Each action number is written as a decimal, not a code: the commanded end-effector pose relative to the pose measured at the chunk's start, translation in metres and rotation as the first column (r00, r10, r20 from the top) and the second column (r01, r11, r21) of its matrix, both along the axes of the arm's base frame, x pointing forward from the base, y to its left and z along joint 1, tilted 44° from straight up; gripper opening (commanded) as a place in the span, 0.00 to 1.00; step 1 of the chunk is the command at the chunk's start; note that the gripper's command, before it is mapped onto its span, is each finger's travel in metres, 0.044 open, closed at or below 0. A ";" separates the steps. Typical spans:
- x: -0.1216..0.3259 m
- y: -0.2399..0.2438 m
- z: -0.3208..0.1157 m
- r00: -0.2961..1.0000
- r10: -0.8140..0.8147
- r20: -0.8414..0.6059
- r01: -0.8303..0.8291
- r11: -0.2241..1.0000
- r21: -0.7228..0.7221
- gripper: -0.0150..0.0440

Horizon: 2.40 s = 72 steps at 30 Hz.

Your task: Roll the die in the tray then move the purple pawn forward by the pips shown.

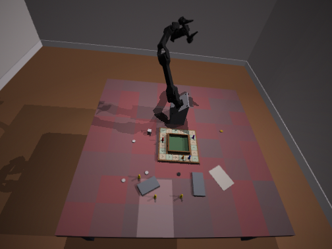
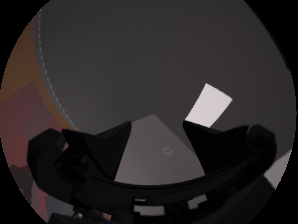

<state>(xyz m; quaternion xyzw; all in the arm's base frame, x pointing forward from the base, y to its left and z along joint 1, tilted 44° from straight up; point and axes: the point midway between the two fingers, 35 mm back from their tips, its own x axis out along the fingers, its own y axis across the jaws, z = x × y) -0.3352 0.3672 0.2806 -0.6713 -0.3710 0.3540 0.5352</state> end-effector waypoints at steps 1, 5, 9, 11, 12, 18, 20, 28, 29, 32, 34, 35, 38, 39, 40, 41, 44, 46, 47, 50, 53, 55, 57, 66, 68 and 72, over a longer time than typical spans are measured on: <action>0.001 0.001 -0.001 1.000 -0.001 -0.001 0.001 1.000 -0.004 0.89; 0.040 0.022 -0.009 0.997 -0.070 -0.019 0.068 0.996 -0.056 0.72; 0.098 0.052 -0.011 0.981 -0.192 -0.042 0.188 0.979 -0.078 0.72; 0.128 0.064 -0.012 0.966 -0.252 -0.060 0.246 0.965 -0.088 0.72; 0.145 0.070 -0.013 0.956 -0.283 -0.073 0.276 0.957 -0.093 0.72; 0.248 0.089 -0.015 0.873 -0.464 -0.149 0.450 0.885 -0.123 0.72; 0.282 0.090 -0.017 0.838 -0.521 -0.164 0.505 0.853 -0.133 0.72; 0.414 0.068 -0.027 0.655 -0.723 -0.219 0.701 0.690 -0.179 0.72; 0.430 0.063 -0.029 0.628 -0.745 -0.226 0.723 0.666 -0.184 0.72; 0.455 0.048 -0.025 0.564 -0.775 -0.286 0.770 0.619 -0.158 0.72; 0.485 0.031 -0.027 0.496 -0.810 -0.313 0.814 0.560 -0.158 0.72; 0.501 0.021 -0.029 0.461 -0.828 -0.319 0.834 0.527 -0.165 0.72; 0.542 -0.007 -0.035 0.364 -0.870 -0.333 0.880 0.438 -0.183 0.72; 0.554 -0.018 -0.037 0.331 -0.881 -0.337 0.893 0.408 -0.189 0.72; 0.566 -0.029 -0.039 0.296 -0.892 -0.342 0.906 0.376 -0.196 0.72; 0.578 -0.041 -0.041 0.260 -0.901 -0.347 0.917 0.343 -0.202 0.72; 0.611 -0.081 -0.047 0.150 -0.920 -0.362 0.945 0.241 -0.221 0.72; 0.629 -0.109 -0.052 0.076 -0.925 -0.372 0.957 0.172 -0.233 0.72; 0.637 -0.123 -0.054 0.038 -0.925 -0.377 0.961 0.137 -0.239 0.72; 0.658 -0.169 -0.062 -0.075 -0.917 -0.393 0.966 0.032 -0.257 0.72; 0.672 -0.217 -0.070 -0.189 -0.893 -0.409 0.958 -0.076 -0.276 0.72; 0.678 -0.250 -0.075 -0.263 -0.869 -0.420 0.946 -0.148 -0.288 0.72; 0.680 -0.283 -0.081 -0.337 -0.837 -0.431 0.928 -0.219 -0.300 0.72; 0.649 -0.429 -0.112 -0.629 -0.610 -0.482 0.776 -0.521 -0.355 0.72; 0.633 -0.457 -0.119 -0.680 -0.542 -0.493 0.728 -0.580 -0.366 0.72; 0.595 -0.506 -0.135 -0.761 -0.394 -0.516 0.618 -0.684 -0.389 0.72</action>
